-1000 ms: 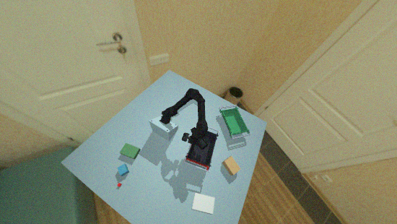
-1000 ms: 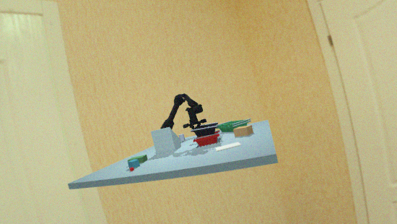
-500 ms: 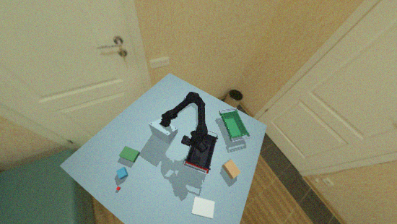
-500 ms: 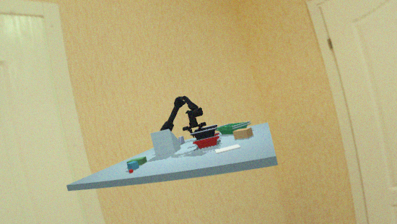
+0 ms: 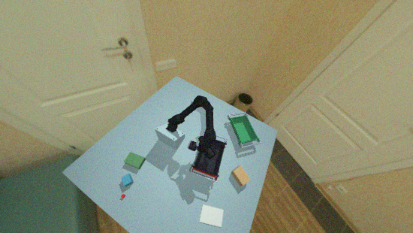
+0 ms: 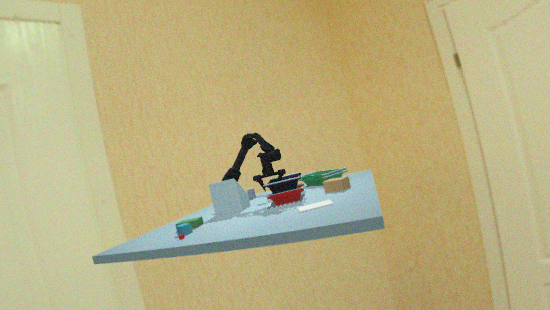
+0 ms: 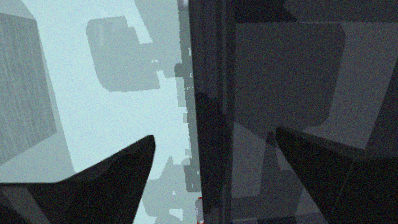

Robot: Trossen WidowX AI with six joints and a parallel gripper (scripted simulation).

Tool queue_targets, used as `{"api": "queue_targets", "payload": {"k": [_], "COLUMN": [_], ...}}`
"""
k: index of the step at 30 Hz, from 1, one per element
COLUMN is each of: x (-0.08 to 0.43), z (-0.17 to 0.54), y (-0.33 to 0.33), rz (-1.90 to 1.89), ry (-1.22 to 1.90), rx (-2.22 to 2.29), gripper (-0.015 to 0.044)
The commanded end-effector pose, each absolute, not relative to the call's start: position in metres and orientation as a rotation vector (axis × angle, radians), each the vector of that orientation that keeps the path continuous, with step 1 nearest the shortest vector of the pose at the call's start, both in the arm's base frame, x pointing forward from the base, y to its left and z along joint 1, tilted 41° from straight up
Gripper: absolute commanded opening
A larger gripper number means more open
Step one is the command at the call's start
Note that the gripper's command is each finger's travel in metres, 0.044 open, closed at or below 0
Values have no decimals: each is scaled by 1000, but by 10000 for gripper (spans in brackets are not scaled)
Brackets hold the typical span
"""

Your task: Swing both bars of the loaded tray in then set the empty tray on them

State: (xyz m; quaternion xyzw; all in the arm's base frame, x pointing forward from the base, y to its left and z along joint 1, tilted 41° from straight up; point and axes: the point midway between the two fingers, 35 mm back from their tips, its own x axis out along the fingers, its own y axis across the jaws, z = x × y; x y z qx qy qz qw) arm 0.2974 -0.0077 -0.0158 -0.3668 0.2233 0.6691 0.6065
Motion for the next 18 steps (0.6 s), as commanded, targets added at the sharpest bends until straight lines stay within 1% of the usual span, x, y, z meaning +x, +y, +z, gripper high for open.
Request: {"api": "queue_targets", "payload": {"k": [1,8,18], "x": [297,300,302], "z": [-16,-5,44], "y": [-8,-18,-61], "rz": [1547,1546,1547], "ry": [516,520,527], "rx": [-848,-849,-849], "gripper": [440,440,440]}}
